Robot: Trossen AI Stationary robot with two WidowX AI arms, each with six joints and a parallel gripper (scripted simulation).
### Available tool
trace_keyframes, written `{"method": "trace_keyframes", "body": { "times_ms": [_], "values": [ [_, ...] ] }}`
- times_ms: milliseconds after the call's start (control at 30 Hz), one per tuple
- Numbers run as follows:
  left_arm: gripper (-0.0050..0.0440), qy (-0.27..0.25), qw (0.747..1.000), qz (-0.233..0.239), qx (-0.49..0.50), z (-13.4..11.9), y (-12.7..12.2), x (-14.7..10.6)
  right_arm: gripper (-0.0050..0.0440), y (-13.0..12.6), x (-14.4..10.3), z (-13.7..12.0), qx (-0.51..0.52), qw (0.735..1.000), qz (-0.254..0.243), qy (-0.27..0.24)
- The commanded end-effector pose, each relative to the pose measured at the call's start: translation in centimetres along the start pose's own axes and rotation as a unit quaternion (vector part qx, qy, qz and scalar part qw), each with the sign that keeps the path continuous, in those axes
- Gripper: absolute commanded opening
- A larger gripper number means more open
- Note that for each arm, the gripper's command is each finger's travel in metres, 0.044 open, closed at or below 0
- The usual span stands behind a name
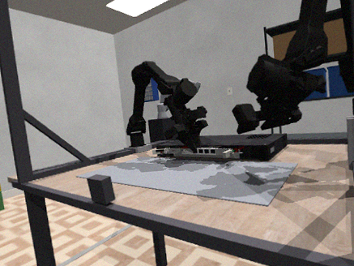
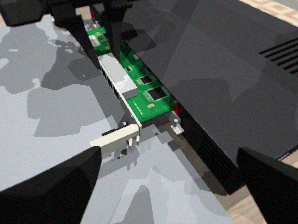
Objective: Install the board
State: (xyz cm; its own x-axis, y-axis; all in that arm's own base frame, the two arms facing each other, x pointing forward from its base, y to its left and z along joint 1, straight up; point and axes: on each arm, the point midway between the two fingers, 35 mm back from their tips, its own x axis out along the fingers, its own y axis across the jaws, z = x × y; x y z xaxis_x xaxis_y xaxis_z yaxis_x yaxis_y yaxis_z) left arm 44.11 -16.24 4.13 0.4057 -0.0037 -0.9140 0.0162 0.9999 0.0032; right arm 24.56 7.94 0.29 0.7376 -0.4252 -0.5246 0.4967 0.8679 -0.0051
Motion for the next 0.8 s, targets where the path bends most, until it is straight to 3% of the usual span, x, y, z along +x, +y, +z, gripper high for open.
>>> {"method": "trace_keyframes", "body": {
  "times_ms": [0, 700, 767],
  "values": [
    [0.008, -0.03, 1.0, -0.007, -0.005, 1.8, 0.5, -2.2, 0.04, 0.4, -0.1, 0.3, 0.008, 1.0, 0.005, -0.002],
    [0.008, -0.021, 1.0, -0.005, -0.006, 0.9, 0.2, -1.1, 0.04, 0.4, -0.1, 0.3, 0.008, 1.0, 0.005, -0.002],
    [0.0128, -0.021, 1.0, -0.005, -0.006, 0.9, 0.2, -1.1, 0.04, 0.4, -0.1, 0.3, 0.008, 1.0, 0.005, -0.002]
  ]
}}
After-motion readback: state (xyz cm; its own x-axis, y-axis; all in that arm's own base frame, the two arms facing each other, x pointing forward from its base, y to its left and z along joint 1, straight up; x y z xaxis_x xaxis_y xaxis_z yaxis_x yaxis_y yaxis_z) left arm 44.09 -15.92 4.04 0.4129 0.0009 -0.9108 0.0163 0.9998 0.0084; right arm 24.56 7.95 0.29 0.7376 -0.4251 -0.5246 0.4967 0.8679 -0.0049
